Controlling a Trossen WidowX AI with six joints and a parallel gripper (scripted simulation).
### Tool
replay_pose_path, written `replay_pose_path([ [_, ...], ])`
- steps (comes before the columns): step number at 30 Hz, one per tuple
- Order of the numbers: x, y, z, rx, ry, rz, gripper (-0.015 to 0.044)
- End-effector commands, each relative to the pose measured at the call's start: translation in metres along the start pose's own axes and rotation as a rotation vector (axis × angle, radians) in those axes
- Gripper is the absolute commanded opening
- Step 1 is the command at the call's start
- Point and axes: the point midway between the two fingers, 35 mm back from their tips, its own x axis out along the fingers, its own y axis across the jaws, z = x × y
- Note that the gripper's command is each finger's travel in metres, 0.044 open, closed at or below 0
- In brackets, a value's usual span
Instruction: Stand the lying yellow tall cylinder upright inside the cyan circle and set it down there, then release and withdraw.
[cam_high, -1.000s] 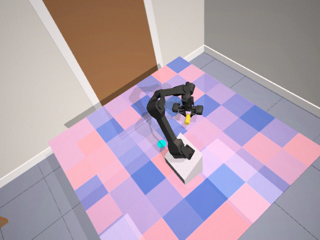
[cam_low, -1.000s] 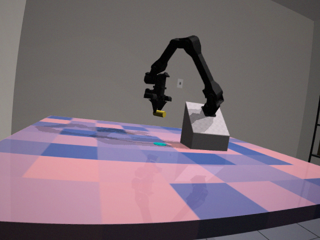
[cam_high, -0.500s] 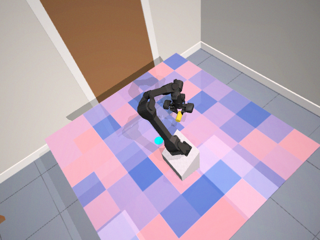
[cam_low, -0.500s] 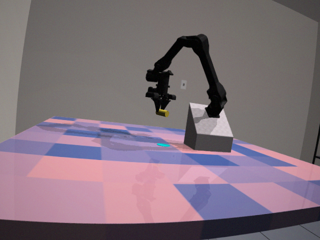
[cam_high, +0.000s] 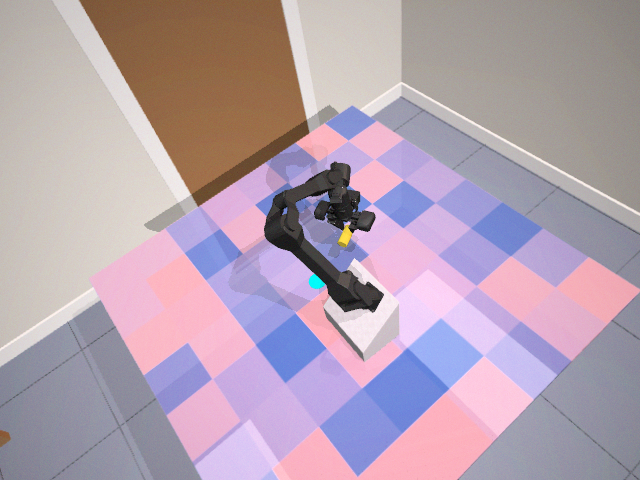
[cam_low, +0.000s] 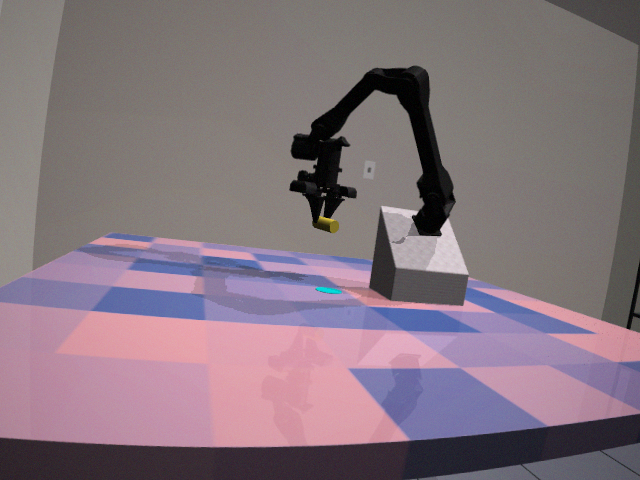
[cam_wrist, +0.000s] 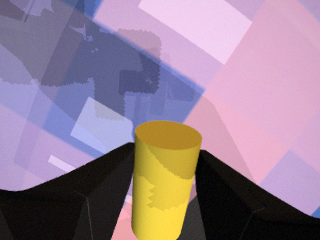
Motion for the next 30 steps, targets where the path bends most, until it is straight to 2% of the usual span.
replay_pose_path([
  [1,-0.003,0.008,-0.009,0.030,-0.002,0.006,0.0105],
  [30,-0.010,0.050,-0.074,0.261,0.024,0.027,0.0105],
])
